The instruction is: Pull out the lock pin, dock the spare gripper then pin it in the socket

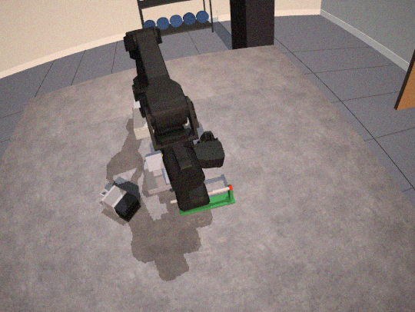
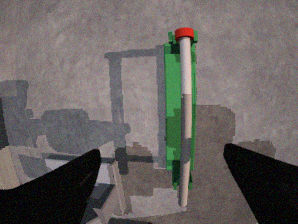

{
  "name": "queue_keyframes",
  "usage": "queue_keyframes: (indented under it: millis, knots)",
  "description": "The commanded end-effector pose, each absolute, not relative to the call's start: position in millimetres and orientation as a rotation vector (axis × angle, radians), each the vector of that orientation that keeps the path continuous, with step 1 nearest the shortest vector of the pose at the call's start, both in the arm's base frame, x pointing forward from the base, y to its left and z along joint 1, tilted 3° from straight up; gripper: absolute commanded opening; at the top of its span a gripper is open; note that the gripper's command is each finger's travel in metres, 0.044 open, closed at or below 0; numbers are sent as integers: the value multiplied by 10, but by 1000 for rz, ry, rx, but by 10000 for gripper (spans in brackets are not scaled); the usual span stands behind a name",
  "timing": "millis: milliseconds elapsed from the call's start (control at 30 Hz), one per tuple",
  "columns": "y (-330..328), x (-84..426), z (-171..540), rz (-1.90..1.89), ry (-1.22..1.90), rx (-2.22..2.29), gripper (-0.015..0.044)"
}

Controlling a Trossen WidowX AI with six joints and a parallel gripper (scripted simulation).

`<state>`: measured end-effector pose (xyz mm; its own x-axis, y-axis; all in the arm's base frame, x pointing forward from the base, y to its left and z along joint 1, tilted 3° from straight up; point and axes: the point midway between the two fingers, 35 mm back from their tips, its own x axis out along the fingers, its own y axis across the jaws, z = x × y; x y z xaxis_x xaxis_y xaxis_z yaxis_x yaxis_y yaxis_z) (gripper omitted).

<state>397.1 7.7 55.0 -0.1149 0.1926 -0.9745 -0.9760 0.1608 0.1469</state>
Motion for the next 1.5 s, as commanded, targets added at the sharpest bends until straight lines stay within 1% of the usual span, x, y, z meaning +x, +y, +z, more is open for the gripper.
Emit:
queue_keyframes:
  millis: [0, 733, 800, 1067, 1200, 1267, 1367, 1467]
  knots:
    - [73, 3973, 658, 1253, 1243, -882, 440]
    - [65, 3925, 1042, 1275, 1274, -857, 440]
    - [68, 3924, 977, 1273, 1273, -857, 440]
    - [46, 3896, 1555, 1196, 1219, -875, 440]
    - [45, 3893, 1572, 1194, 1218, -875, 440]
    - [-97, 3901, 1458, 1160, 1251, -853, 440]
    - [-699, 3814, 1361, 951, 1351, -740, 440]
    - [-1122, 3688, 1290, 797, 1415, -653, 440]
